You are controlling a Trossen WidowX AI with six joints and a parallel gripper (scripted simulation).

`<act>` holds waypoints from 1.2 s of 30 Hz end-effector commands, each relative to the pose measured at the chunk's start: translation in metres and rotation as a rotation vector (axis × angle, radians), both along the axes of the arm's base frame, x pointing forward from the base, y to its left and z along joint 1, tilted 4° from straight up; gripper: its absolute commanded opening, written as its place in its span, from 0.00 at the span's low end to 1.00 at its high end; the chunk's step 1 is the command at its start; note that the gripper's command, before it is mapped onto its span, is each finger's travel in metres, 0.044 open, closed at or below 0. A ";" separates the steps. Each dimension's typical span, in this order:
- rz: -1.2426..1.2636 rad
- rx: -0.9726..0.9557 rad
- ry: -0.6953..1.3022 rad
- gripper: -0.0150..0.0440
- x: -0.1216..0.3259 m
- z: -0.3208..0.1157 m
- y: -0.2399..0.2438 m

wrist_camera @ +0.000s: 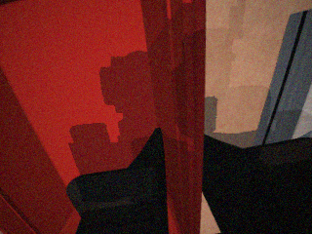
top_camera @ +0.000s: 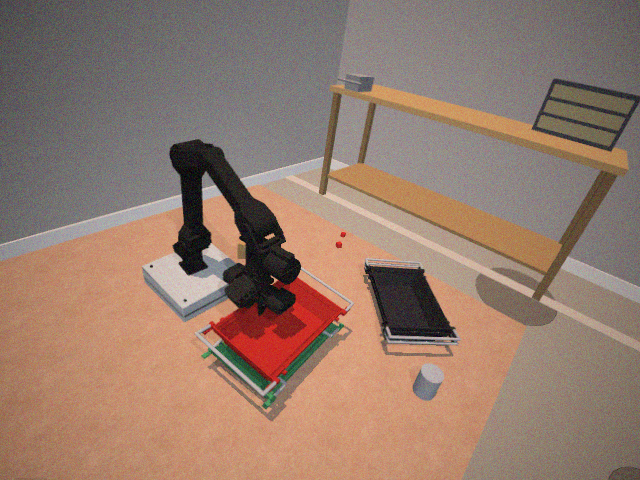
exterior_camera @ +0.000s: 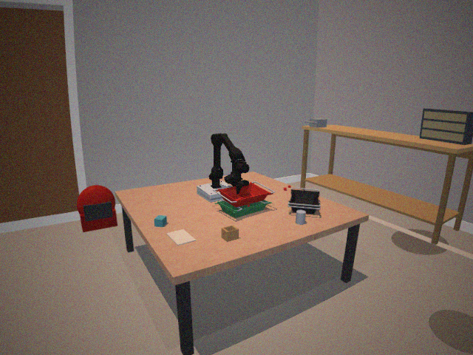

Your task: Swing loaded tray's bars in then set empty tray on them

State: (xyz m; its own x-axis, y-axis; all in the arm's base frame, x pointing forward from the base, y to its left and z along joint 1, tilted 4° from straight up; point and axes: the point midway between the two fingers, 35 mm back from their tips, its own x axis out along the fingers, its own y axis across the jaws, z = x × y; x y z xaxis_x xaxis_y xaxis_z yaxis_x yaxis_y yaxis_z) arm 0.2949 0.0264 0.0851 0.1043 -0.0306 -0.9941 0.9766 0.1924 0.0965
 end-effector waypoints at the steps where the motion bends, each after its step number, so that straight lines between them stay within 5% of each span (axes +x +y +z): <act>1: 0.000 -0.003 0.016 0.25 -0.003 -0.008 -0.001; 36: -0.001 -0.006 0.028 0.25 -0.006 -0.016 -0.002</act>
